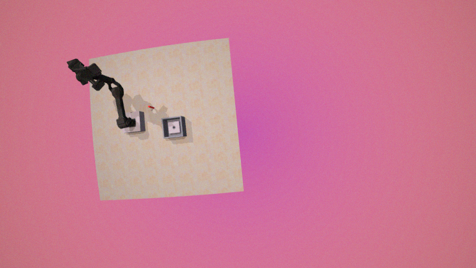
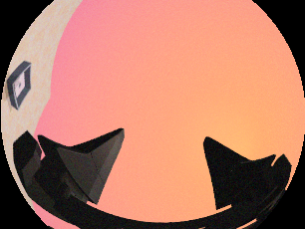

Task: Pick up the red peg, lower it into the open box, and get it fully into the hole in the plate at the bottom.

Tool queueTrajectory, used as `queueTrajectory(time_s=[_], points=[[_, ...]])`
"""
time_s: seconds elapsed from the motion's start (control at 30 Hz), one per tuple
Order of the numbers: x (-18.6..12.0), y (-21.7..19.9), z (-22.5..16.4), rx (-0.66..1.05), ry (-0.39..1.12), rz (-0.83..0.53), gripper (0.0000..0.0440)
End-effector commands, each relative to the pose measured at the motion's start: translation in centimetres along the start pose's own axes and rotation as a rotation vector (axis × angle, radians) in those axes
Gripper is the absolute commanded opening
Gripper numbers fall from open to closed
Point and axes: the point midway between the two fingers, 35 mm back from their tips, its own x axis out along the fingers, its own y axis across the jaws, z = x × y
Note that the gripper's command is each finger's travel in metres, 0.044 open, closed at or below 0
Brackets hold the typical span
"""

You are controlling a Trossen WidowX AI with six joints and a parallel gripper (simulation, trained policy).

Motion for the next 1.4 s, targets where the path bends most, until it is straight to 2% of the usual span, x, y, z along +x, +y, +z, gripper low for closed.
queueTrajectory(time_s=[0.0, 0.07, 0.67, 1.03, 1.37], points=[[-0.1, 0.0, -0.4, 0.022, 0.002, -0.002, 0.0422], [-0.4, 0.1, -1.4, 0.086, 0.006, -0.003, 0.0440], [-0.4, 4.1, -9.5, 0.694, 0.051, 0.091, 0.0440], [0.8, 8.5, -12.8, 1.044, 0.096, 0.222, 0.0440], [2.1, 13.3, -14.1, 1.336, 0.157, 0.390, 0.0440]])
